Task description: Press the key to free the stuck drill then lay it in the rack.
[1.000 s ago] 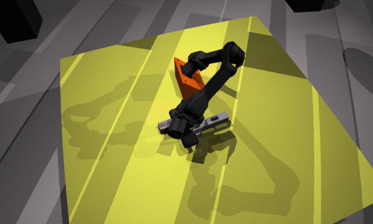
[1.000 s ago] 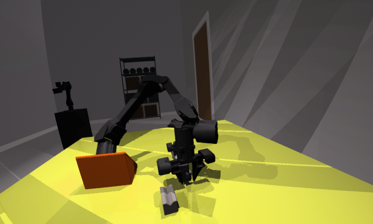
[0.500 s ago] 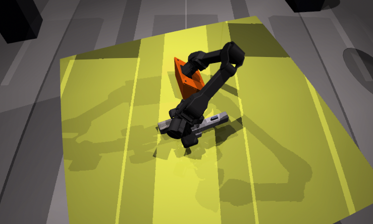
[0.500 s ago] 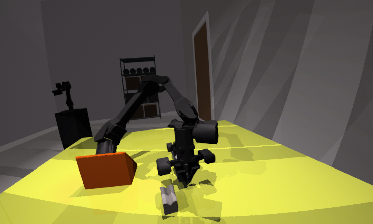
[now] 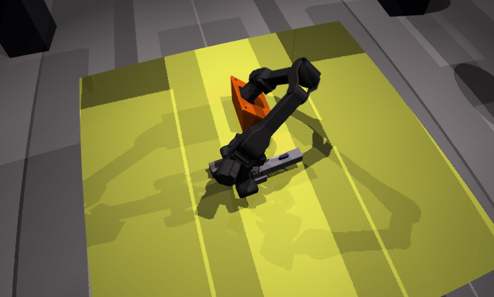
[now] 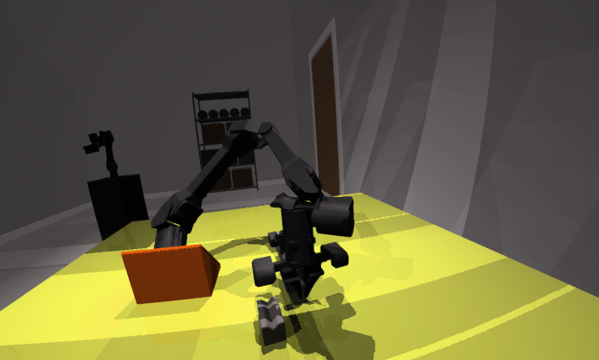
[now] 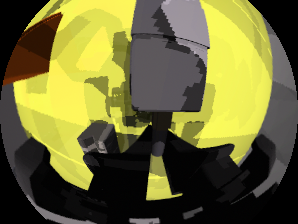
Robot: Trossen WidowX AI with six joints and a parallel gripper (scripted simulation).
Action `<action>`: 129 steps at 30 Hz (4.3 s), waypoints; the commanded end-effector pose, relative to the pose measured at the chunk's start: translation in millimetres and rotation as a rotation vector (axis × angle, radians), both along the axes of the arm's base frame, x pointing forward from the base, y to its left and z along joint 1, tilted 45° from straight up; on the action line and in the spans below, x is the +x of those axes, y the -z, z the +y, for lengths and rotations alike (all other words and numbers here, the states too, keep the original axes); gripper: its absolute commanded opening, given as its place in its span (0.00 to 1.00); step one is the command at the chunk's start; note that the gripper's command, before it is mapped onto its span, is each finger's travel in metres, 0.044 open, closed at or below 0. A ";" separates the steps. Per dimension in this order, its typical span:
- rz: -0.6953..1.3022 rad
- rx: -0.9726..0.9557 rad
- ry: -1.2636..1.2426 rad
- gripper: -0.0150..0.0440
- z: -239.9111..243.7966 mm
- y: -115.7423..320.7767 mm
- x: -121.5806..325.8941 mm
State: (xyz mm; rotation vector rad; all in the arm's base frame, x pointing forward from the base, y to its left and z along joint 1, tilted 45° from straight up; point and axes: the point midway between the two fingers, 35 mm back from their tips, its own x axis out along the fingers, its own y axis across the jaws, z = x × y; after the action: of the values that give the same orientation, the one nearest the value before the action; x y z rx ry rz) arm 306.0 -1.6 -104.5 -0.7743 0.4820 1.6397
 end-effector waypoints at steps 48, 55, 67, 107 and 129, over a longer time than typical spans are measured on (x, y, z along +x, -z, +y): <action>-0.009 -0.006 -0.001 1.00 -13.2 13.7 7.7; -0.009 -0.006 -0.001 1.00 -11.2 12.6 7.4; -0.008 -0.006 -0.001 1.00 -8.0 11.0 6.5; -0.015 -0.011 -0.006 0.47 -4.0 9.5 4.9; -0.008 -0.006 -0.001 0.25 -6.6 8.0 2.4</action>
State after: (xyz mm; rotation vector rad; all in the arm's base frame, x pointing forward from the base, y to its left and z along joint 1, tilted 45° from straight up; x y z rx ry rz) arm 309.2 -6.8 -113.4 -0.7866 0.4848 1.6376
